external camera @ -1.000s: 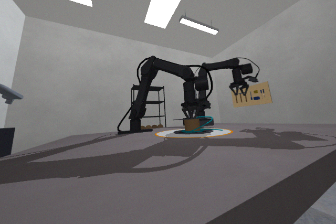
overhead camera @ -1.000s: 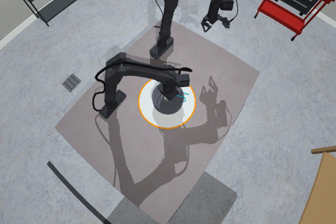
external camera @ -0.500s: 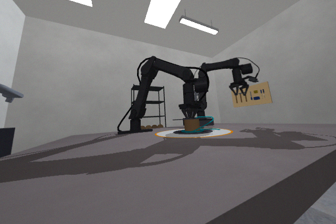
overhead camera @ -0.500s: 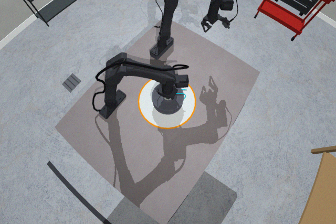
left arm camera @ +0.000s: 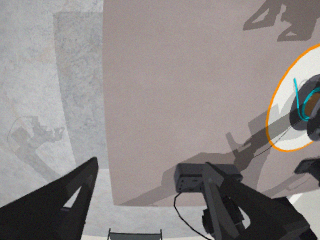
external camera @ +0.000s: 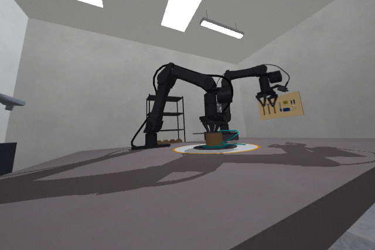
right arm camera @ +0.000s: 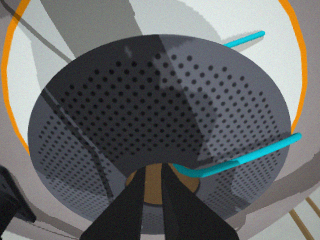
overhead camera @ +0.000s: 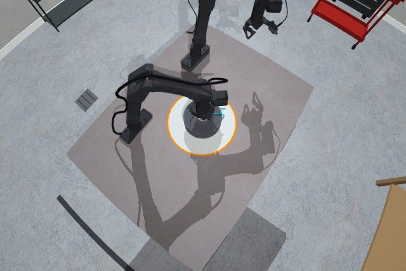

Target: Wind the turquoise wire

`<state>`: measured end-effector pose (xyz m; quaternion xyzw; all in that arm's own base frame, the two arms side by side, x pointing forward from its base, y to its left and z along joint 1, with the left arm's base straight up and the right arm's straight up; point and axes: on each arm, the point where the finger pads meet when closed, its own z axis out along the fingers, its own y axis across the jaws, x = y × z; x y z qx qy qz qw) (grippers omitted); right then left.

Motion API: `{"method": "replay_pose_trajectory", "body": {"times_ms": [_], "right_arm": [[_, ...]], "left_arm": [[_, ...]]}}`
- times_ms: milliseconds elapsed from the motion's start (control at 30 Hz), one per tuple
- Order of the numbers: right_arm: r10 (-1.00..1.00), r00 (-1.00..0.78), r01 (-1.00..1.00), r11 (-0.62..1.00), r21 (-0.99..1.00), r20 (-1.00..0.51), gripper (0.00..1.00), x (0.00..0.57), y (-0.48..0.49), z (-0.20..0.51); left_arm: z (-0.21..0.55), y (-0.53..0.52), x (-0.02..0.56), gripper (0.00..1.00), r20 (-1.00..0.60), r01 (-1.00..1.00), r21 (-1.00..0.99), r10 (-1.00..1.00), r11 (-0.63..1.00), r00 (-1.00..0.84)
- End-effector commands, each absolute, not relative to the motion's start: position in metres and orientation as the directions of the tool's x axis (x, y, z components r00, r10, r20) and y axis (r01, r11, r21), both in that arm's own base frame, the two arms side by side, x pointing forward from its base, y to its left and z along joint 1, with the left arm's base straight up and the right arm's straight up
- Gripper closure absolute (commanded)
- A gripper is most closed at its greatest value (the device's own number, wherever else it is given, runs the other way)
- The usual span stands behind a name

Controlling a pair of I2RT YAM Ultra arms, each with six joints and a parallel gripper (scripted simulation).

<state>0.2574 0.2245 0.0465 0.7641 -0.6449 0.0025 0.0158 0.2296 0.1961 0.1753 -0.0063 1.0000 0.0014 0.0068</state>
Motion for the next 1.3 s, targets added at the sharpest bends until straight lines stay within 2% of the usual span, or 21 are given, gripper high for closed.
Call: {"method": "replay_pose_trajectory", "body": {"times_ms": [0, 333, 700, 1267], "right_arm": [[-0.985, 0.174, -0.985, -0.174, 0.0, 0.0, 0.82, 0.259, 0.228, 0.055], [-0.985, 0.174, -0.985, -0.174, 0.0, 0.0, 0.8, 0.26, 0.228, 0.061], [-0.985, 0.174, -0.985, -0.174, 0.0, 0.0, 0.8, 0.265, 0.231, 0.114], [-0.985, 0.174, -0.985, -0.174, 0.0, 0.0, 0.8, 0.265, 0.226, 0.151]], "left_arm": [[0.193, 0.197, 0.235, 0.0, -0.056, -0.009, 0.046, -0.006, 0.999, -0.998], [0.193, 0.197, 0.235, 0.0, -0.056, -0.009, 0.046, -0.006, 0.999, -0.998], [0.193, 0.197, 0.235, 0.0, -0.056, -0.009, 0.046, -0.006, 0.999, -0.998], [0.193, 0.197, 0.235, 0.0, -0.056, -0.009, 0.046, -0.006, 0.999, -0.998]]}}
